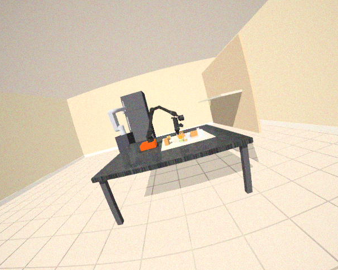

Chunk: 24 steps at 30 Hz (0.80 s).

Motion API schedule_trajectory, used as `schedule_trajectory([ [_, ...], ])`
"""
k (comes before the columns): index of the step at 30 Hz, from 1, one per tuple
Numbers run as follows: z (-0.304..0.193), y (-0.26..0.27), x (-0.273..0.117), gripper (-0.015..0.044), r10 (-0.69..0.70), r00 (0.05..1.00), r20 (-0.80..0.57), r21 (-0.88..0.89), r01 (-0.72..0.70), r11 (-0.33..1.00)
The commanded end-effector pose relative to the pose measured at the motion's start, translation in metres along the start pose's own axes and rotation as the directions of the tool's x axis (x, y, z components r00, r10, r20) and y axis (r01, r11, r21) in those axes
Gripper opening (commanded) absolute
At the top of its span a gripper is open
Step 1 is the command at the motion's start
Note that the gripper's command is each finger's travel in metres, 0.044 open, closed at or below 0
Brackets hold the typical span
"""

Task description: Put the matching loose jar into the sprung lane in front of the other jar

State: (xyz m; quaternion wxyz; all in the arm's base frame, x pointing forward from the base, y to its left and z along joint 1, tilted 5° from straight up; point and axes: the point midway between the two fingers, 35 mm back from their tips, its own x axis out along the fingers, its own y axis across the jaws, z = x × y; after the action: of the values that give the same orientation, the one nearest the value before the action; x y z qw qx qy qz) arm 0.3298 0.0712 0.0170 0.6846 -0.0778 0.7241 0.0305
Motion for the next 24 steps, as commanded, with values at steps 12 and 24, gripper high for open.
schedule_trajectory([
  [12,0.0156,0.0004,-0.0087,0.0000,0.004,0.999,0.042,-0.004,-0.004,1.000],
  [24,0.0156,0.0004,-0.0087,0.0000,0.004,0.999,0.042,-0.004,-0.004,1.000],
])
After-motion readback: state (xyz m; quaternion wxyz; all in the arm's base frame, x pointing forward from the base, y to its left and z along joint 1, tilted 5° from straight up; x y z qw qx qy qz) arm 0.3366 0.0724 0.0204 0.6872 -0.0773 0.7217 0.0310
